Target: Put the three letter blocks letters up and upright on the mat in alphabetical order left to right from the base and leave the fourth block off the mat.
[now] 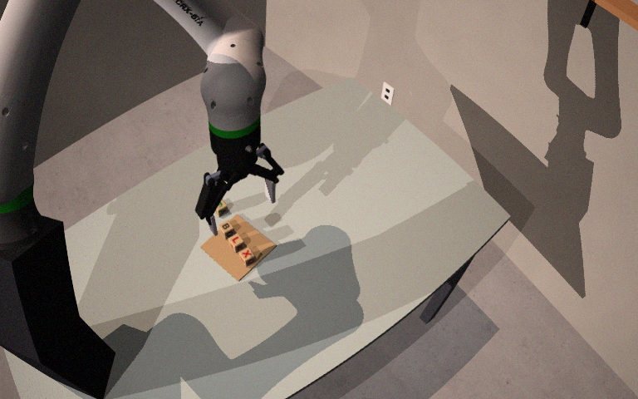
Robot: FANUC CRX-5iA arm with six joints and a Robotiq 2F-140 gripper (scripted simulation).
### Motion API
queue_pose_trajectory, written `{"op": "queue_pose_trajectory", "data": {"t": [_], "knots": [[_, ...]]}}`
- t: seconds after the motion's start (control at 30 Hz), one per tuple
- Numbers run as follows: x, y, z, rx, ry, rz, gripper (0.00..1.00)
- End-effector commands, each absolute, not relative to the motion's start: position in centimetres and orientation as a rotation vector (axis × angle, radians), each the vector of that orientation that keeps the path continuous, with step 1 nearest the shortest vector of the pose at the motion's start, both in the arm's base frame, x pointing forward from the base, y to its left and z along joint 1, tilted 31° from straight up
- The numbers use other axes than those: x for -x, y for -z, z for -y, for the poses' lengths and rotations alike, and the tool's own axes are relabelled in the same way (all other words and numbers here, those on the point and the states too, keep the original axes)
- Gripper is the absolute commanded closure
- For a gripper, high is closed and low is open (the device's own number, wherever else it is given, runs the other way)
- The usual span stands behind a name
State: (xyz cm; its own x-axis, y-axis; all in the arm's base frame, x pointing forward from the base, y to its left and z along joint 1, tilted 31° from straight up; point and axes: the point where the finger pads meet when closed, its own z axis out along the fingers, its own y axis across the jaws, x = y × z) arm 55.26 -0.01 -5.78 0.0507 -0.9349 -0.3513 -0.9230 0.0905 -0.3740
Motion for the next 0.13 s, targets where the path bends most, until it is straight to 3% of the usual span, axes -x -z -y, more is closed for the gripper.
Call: {"op": "queue_pose_trajectory", "data": {"t": [0.0,0.1], "knots": [[-55.27,5.77,0.03,1.821,0.031,-1.86,0.0],[-55.27,5.77,0.03,1.821,0.031,-1.86,0.0]]}}
